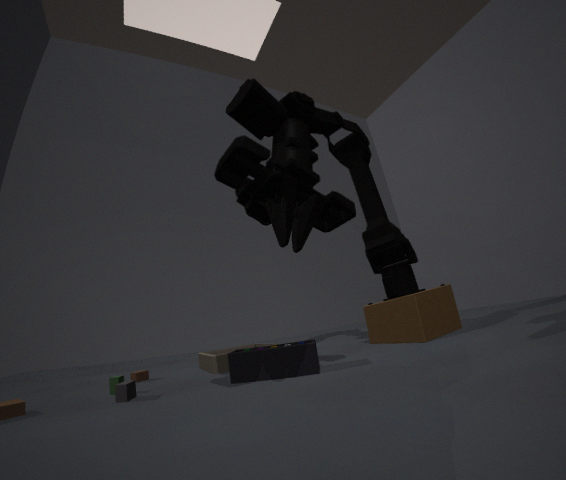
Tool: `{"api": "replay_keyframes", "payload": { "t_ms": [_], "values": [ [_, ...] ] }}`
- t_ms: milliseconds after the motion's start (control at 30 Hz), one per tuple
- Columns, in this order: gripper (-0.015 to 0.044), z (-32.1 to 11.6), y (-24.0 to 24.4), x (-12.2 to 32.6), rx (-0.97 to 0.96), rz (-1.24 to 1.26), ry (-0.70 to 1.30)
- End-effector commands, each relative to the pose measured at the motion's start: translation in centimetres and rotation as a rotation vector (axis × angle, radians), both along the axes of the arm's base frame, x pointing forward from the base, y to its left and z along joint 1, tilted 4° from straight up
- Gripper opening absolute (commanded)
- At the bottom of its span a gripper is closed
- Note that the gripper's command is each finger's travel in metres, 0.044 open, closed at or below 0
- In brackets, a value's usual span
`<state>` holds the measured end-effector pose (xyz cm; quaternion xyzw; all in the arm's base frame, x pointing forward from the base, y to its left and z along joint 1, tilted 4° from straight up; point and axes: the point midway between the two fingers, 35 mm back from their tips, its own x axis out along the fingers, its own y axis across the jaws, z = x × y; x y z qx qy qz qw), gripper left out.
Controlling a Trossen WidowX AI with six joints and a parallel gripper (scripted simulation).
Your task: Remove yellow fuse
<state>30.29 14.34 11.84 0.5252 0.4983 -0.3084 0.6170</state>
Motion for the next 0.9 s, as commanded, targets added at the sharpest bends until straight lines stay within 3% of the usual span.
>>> {"api": "replay_keyframes", "payload": {
  "t_ms": [0, 167, 867],
  "values": [
    [0.0074, -4.2, -6.0, 0.9, -0.007, -0.445, 0.167],
    [0.0074, -6.9, -11.0, 0.7, -0.012, -0.794, 0.274],
    [0.0074, -7.8, -11.5, 0.9, -0.013, -0.804, 0.277]
  ]
}}
